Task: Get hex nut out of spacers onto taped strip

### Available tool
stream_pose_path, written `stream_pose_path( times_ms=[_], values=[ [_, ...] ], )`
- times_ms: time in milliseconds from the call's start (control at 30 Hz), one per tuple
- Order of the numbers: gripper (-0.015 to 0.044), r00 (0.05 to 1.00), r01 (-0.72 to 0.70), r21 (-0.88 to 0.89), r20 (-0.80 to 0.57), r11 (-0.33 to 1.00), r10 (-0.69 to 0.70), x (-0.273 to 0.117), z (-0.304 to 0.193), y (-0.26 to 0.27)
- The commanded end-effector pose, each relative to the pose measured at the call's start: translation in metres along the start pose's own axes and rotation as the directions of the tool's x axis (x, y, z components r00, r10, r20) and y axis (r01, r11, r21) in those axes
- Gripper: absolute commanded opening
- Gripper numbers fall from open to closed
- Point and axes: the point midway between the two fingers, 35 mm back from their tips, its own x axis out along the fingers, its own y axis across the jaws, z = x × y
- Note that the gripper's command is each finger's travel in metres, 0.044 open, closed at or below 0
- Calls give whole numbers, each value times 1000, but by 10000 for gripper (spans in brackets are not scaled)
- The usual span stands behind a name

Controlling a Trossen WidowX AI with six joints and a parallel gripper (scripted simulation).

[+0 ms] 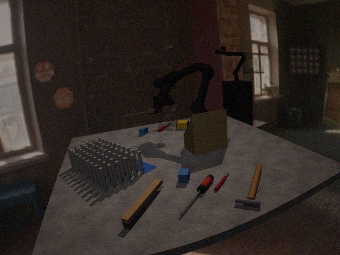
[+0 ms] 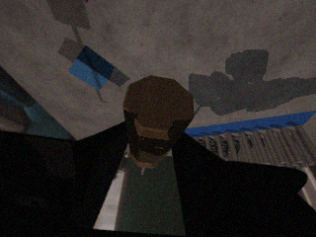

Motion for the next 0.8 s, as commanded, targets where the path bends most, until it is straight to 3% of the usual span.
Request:
stream_pose_path(
  times_ms=[0, 767],
  values=[
    [0, 999, -48, 38, -13, 998, 49, -16, 5, 13],
    [0, 998, -65, 52, -11, 997, 66, -3, 12, 21]
  ],
)
